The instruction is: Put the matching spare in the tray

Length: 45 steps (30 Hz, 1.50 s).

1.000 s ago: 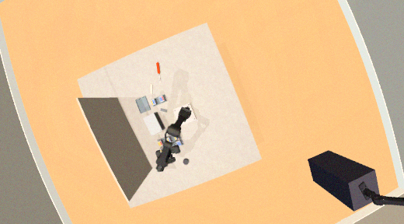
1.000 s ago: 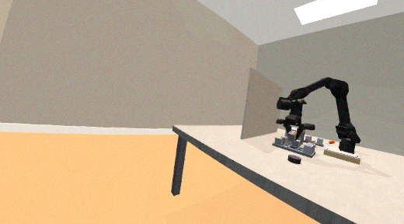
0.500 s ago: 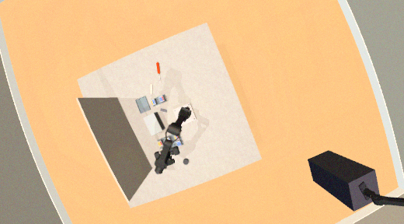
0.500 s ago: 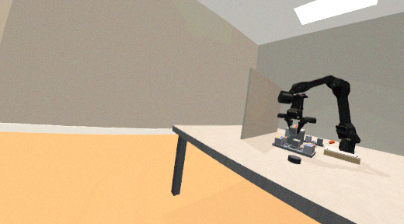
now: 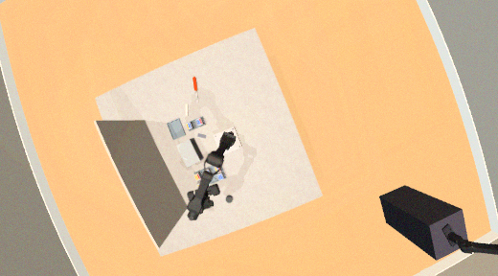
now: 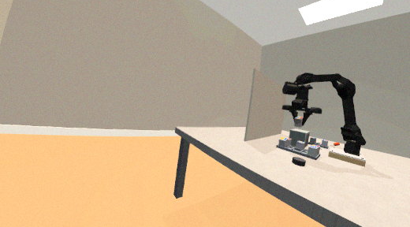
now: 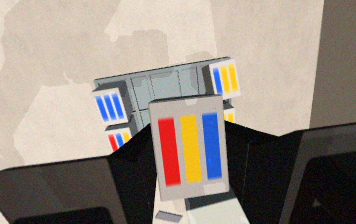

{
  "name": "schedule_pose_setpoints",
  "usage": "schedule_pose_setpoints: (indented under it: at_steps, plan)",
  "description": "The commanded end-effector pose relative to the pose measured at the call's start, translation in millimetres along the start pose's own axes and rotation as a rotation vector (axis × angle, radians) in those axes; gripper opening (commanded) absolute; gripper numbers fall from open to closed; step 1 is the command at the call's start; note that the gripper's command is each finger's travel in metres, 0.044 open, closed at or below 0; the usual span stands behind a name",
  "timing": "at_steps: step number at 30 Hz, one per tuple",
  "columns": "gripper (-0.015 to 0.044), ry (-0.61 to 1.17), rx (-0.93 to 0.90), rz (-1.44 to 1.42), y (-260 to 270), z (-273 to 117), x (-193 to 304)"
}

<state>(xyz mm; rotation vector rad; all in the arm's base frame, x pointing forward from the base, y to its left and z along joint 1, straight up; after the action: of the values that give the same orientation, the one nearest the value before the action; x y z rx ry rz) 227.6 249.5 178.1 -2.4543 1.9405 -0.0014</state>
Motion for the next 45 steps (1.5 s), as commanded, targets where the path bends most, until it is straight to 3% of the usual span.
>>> schedule_pose_setpoints:
  at_steps: [1,12,45]
  plan:
    - [0.0,-0.005,0.005,-0.001,1,-19,0]
    - [0.0,-0.011,0.009,0.009,-16,-19,23]
    - [0.0,0.024,0.032,0.01,-81,-22,213]
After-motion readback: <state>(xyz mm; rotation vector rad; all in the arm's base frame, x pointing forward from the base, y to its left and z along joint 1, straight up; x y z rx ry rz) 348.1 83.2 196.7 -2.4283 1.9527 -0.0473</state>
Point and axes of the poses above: the point midway between the two fingers, 35 mm back from their tips, its own z axis out along the fingers, its own y axis across the jaws, x = y × z, the point moved 2 cm from there along -z, back along the fingers, and after that the axes turned 15 degrees about -z, right-handed, at the moved point
